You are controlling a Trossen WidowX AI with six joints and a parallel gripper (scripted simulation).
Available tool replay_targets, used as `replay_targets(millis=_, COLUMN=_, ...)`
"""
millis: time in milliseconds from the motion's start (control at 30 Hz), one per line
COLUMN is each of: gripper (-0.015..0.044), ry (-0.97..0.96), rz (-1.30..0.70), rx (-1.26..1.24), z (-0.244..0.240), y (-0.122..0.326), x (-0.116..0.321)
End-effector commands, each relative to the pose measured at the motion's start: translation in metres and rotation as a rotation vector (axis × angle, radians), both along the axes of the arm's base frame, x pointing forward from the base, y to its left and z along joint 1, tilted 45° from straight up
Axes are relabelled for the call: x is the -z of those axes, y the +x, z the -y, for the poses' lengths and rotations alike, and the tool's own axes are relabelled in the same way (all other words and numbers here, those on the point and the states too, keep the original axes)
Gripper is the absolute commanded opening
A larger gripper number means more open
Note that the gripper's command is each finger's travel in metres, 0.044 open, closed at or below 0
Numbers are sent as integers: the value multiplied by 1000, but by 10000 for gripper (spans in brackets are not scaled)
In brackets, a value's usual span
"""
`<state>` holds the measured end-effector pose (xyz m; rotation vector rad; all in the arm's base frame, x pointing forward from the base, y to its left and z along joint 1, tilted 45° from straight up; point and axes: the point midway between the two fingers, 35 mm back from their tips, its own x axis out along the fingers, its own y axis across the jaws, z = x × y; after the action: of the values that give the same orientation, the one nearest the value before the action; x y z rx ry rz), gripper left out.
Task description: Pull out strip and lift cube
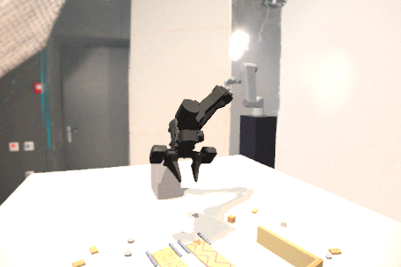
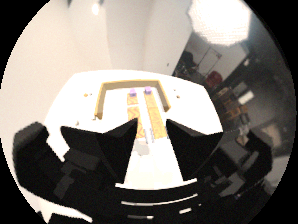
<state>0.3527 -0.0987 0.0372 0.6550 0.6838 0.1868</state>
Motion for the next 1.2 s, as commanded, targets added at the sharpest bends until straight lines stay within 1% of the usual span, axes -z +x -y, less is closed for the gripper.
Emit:
replay_targets(millis=0, gripper=85, ry=-33, rz=-89, rx=-85, z=7, y=22, x=20)
replay_targets(millis=100, gripper=6, ry=-45, rz=-155, rx=-159, z=9, y=35, x=36)
replay_targets(millis=133, gripper=0, ry=-47, rz=-176, rx=-185, z=10, y=38, x=42)
replay_targets(millis=400, gripper=0, ry=-45, rz=-334, rx=-424, z=5, y=58, x=85)
replay_targets(millis=667, gripper=0, ry=9, rz=-453, rx=-694, z=-11, y=58, x=122)
replay_targets(millis=1167, gripper=0, ry=16, rz=-461, rx=-717, z=-14, y=56, x=126)
